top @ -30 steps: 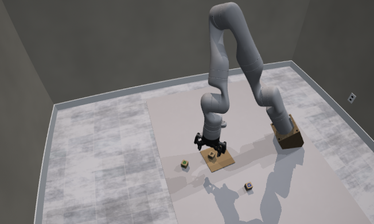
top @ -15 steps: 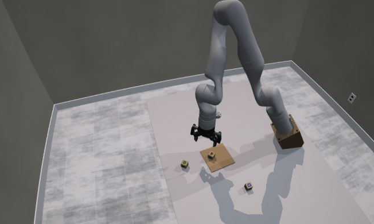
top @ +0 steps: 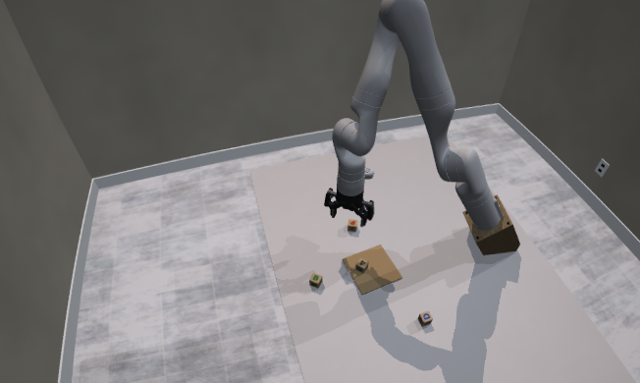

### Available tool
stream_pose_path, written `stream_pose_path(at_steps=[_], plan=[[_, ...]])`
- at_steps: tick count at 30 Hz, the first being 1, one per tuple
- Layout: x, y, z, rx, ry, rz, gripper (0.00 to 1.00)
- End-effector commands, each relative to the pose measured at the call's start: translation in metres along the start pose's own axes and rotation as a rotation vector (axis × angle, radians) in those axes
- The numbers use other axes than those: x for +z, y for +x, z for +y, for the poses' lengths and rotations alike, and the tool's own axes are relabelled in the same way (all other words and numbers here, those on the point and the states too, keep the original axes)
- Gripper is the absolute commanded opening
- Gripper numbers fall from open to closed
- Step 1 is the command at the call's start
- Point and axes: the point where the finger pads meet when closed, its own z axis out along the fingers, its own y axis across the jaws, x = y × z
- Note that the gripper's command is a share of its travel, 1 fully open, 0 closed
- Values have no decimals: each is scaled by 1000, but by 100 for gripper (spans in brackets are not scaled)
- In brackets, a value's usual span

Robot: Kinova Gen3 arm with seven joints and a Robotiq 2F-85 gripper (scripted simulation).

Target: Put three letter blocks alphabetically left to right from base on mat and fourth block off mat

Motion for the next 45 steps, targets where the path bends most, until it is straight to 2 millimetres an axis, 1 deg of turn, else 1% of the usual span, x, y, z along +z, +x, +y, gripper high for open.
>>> stream_pose_path(at_steps=[1, 8, 45], plan=[[-2, 6, -3, 14, 3, -15, 100], [-2, 11, -4, 14, 3, -16, 100], [-2, 11, -4, 14, 3, -16, 100]])
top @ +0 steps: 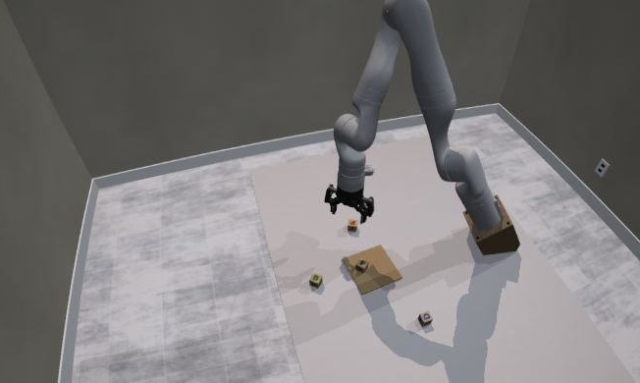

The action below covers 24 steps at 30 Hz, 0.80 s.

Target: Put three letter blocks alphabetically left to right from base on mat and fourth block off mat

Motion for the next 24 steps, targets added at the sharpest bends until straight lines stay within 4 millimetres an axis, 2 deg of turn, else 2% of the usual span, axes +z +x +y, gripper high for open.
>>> stream_pose_path(at_steps=[1, 15, 19, 24], plan=[[0, 0, 0, 0, 1, 0, 100], [-1, -2, 1, 2, 0, -1, 100], [-3, -10, 6, 14, -2, -3, 100], [-10, -30, 22, 44, -6, -6, 100]])
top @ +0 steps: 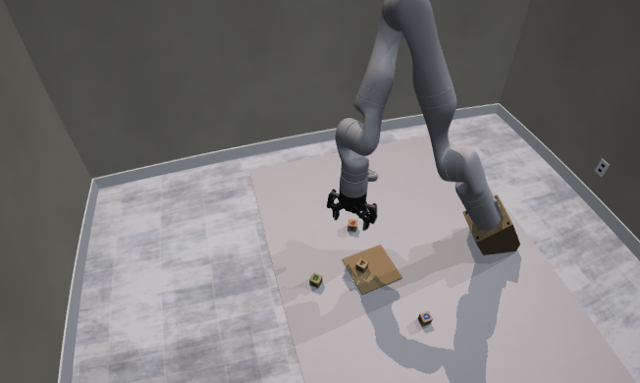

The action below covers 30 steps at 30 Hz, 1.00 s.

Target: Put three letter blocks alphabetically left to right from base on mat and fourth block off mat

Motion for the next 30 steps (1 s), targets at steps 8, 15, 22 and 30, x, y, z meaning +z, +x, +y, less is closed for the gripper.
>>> stream_pose_path(at_steps=[8, 15, 22, 30], plan=[[-13, -30, 32, 50, 0, 3, 100], [-23, -49, 60, 94, 5, 7, 100], [-26, -53, 67, 106, 8, 8, 100], [-26, -53, 68, 106, 8, 8, 100]])
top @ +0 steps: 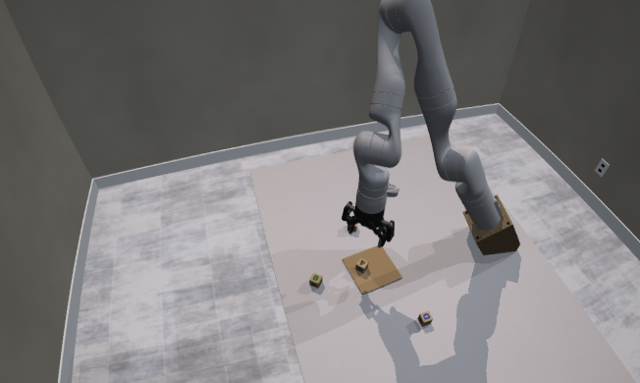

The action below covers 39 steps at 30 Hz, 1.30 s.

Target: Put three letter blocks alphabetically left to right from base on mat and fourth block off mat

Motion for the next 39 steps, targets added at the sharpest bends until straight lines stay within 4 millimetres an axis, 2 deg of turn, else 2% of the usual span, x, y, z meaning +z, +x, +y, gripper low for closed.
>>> stream_pose_path(at_steps=[1, 24, 31, 39], plan=[[0, 0, 0, 0, 0, -1, 100], [1, -1, -1, 59, 3, -1, 100], [4, -1, -1, 172, 7, -2, 100], [9, -2, -2, 376, 13, -3, 100]])
